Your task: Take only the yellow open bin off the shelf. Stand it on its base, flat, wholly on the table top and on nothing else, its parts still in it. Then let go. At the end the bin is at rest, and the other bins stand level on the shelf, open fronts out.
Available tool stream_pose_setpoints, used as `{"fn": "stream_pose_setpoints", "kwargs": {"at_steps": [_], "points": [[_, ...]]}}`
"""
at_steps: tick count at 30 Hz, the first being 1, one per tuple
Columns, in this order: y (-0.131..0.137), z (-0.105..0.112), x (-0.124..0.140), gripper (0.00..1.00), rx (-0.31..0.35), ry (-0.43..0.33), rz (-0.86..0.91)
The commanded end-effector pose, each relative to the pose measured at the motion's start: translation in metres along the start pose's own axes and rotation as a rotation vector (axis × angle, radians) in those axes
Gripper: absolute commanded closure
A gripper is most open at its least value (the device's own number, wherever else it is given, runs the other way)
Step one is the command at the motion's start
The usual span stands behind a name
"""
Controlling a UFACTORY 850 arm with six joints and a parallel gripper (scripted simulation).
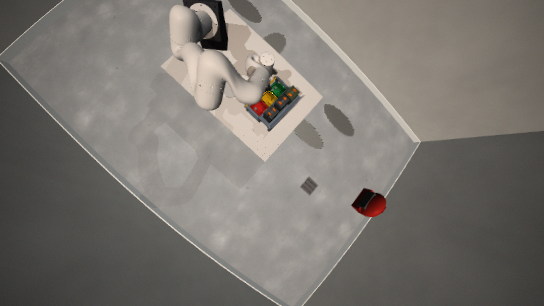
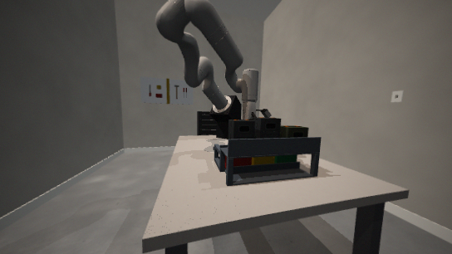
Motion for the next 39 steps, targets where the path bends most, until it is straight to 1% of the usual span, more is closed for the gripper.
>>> {"fn": "stream_pose_setpoints", "kwargs": {"at_steps": [1,2,35,39], "points": [[0.000,0.000,0.000,0.00,0.001,0.001,0.000],[0.000,0.000,0.000,0.53,0.001,0.001,0.000],[0.000,0.000,0.000,0.53,0.001,0.001,0.000],[0.000,-0.024,0.000,0.53,0.001,0.001,0.000]]}}
Point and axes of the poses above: the point where the finger pads meet when closed, its own z axis back along the fingers, its own y axis across the jaws, x = y × z, the point moved 1 cm from there along z, back along the fingers, and after that the axes turned 12 degrees about -z, right-handed, at the moved point
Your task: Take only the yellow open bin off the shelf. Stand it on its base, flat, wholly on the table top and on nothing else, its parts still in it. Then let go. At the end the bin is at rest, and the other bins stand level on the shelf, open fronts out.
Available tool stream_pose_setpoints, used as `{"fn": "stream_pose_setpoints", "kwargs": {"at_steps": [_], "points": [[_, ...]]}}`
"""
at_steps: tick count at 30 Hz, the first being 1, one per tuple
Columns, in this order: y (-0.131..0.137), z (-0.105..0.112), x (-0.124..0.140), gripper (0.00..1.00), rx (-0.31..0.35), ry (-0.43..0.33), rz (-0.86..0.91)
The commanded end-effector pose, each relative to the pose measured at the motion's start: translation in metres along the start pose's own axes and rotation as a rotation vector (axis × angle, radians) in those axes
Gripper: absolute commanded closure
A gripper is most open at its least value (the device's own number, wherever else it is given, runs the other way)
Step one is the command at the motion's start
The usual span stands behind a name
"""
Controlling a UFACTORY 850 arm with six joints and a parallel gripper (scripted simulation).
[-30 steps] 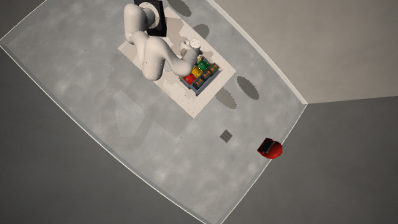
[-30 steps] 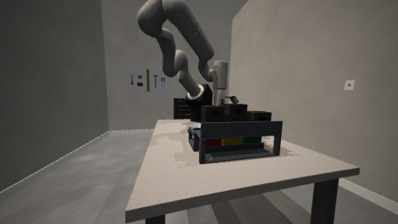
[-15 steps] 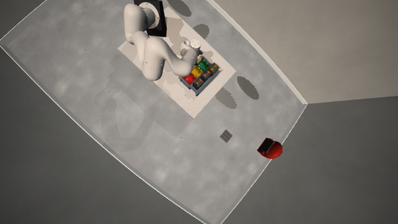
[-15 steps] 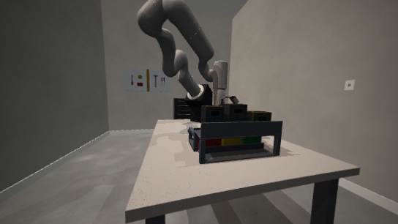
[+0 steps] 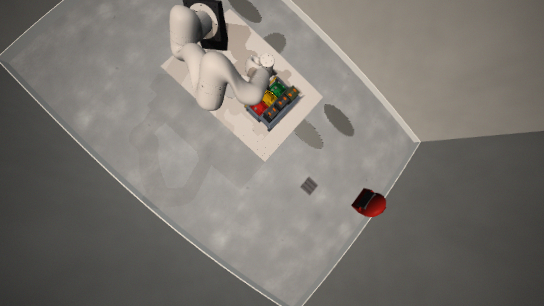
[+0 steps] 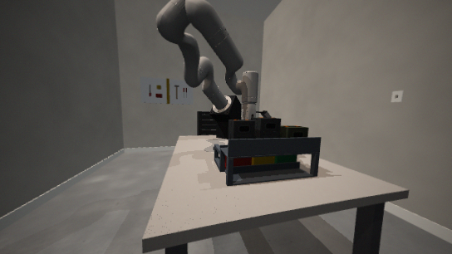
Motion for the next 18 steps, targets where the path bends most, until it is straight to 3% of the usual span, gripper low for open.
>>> {"fn": "stream_pose_setpoints", "kwargs": {"at_steps": [1,13,18], "points": [[0.000,-0.019,0.000,0.53,0.001,0.000,0.000],[0.000,-0.019,0.000,0.53,0.001,0.000,0.000],[0.000,-0.064,0.000,0.53,0.001,0.000,0.000]]}}
Point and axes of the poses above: the point where the finger pads meet when closed, its own z axis back along the fingers, its own y axis across the jaws, x = y × z, the point moved 1 cm from there along z, back along the fingers, and after that the axes turned 12 degrees about -z, right-handed, at the moved point
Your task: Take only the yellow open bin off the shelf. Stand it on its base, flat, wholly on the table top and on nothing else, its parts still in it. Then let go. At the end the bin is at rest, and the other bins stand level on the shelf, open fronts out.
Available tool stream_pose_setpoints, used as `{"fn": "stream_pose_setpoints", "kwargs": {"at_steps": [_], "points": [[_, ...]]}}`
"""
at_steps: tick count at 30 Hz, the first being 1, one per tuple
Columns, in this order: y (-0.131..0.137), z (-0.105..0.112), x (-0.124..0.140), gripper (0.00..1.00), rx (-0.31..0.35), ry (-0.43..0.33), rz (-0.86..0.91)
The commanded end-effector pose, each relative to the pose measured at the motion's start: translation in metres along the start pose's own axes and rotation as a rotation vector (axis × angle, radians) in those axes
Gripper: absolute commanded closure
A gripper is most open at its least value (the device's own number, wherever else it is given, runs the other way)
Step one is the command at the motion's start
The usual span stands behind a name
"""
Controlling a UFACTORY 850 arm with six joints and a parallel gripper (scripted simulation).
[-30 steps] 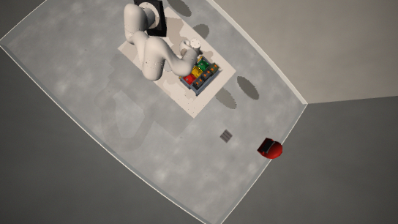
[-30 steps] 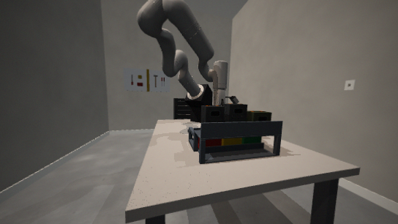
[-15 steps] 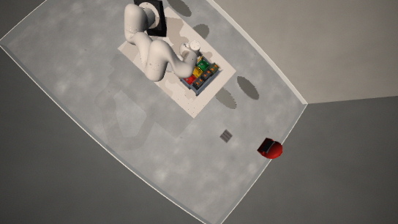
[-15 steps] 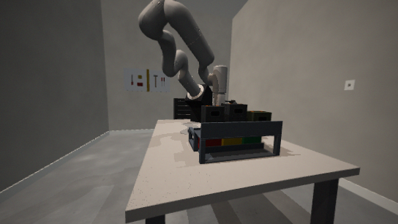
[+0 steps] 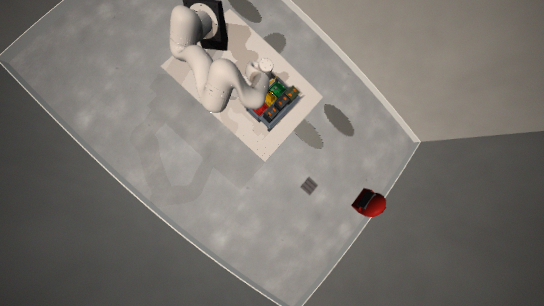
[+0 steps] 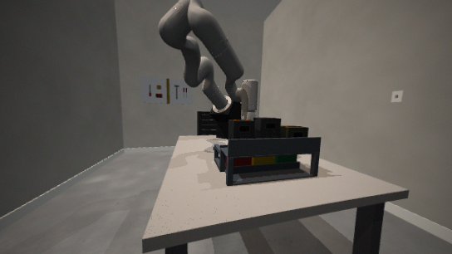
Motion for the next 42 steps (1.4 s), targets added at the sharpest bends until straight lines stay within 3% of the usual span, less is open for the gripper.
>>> {"fn": "stream_pose_setpoints", "kwargs": {"at_steps": [1,42], "points": [[0.001,-0.022,-0.001,0.53,0.001,0.000,0.000],[0.001,-0.012,-0.001,0.53,0.001,0.000,0.000]]}}
Point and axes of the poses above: the point where the finger pads meet when closed, its own z axis back along the fingers, its own y axis across the jaws, x = y × z, the point moved 1 cm from there along z, back along the fingers, and after that the axes turned 12 degrees about -z, right-handed, at the moved point
